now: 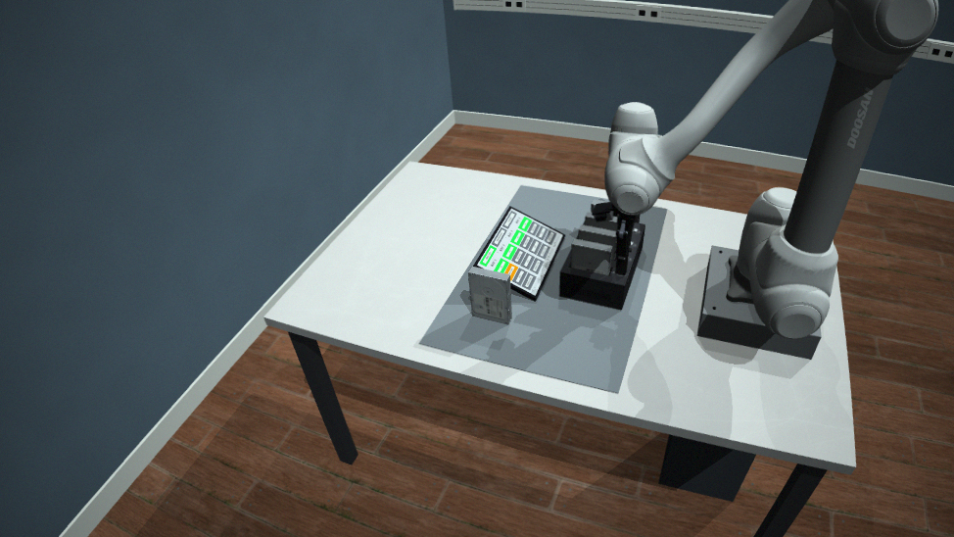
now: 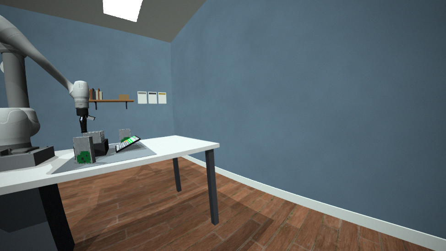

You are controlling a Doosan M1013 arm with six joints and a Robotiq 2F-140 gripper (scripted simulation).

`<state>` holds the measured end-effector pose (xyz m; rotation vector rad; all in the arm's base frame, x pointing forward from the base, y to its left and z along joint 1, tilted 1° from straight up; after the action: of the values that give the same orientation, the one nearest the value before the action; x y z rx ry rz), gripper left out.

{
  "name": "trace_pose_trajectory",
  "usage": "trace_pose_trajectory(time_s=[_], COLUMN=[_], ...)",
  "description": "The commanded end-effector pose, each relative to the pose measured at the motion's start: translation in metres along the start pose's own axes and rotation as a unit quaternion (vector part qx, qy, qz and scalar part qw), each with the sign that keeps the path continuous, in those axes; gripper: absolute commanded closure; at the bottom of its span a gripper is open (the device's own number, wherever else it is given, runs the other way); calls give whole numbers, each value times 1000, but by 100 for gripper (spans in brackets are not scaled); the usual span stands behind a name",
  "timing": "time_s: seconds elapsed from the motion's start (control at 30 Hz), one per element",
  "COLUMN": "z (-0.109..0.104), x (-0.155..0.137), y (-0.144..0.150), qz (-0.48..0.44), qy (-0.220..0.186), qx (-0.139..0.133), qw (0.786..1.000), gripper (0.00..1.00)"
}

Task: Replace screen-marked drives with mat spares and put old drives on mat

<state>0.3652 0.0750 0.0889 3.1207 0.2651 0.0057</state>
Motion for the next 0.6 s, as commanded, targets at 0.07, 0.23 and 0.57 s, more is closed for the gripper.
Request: trace_pose_trajectory(time_s=[0.07,0.23,0.57], z=[1,2,2], x=[0,0,0], y=[0,0,0], qz=[0,0,0], qy=[0,0,0], qx=[0,0,0], qw=[1000,1000,1000], gripper=[90,90,90])
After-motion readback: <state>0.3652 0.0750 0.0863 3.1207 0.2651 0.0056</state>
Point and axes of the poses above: the point where the finger pads meet when closed, its own z axis out along the fingers, its own y axis across the jaws, x = y × z, the point moved 4 cm from there along -z, back along the fingers, and after that the axes turned 12 degrees about -z, right-handed, at the moved point
